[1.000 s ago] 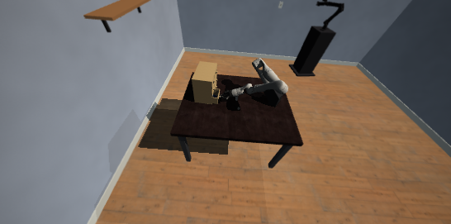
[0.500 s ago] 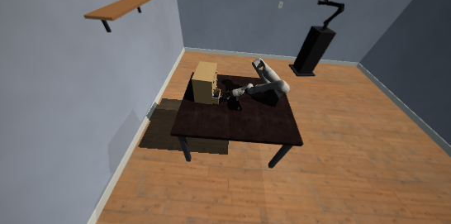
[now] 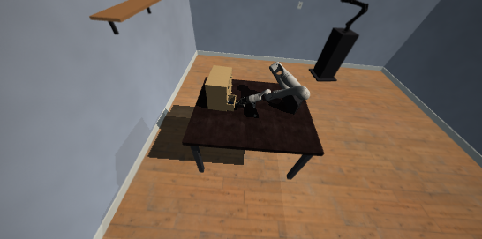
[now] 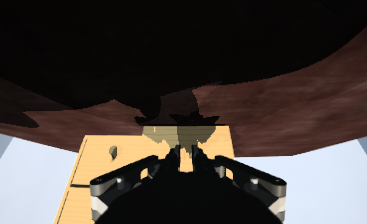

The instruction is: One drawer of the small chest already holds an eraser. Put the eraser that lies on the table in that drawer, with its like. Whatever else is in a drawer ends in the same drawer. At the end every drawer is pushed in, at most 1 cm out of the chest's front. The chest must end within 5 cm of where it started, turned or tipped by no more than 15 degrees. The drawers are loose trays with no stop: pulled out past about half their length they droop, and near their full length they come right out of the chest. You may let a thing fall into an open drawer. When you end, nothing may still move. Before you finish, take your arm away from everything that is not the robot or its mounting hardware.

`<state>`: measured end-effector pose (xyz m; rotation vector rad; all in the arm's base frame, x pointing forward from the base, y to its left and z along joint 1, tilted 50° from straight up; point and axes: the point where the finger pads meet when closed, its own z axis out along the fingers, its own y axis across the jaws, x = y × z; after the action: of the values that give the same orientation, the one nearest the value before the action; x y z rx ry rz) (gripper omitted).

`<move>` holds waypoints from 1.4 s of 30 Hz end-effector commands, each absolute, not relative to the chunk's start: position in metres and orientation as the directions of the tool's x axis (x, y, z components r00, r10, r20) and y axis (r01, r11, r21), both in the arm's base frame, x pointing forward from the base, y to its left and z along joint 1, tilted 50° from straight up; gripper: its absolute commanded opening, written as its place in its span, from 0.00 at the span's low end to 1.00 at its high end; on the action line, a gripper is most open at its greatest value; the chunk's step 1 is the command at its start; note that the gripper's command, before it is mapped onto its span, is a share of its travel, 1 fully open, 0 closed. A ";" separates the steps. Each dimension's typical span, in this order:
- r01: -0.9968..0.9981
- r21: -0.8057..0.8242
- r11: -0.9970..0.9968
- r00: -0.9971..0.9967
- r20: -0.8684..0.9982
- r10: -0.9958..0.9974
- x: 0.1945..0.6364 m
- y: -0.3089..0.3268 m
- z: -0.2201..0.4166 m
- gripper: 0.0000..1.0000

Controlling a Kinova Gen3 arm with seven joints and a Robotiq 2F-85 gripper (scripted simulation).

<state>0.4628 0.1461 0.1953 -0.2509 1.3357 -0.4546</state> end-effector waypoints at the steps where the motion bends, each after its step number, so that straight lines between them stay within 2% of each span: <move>1: 0.172 -0.428 0.887 0.165 -0.875 -0.454 0.462 0.147 0.195 0.13; 16: 0.172 -0.428 0.887 0.165 -0.875 -0.454 0.462 0.147 0.195 0.13; 21: 0.172 -0.428 0.887 0.165 -0.875 -0.454 0.462 0.147 0.195 0.25; 24: 0.172 -0.428 0.887 0.165 -0.875 -0.454 0.462 0.147 0.195 0.25; 27: 0.172 -0.428 0.887 0.165 -0.875 -0.454 0.462 0.147 0.195 0.33; 42: 0.172 -0.428 0.887 0.165 -0.875 -0.454 0.459 0.146 0.193 0.33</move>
<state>0.4610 0.1450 0.1935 -0.2488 1.3366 -0.4549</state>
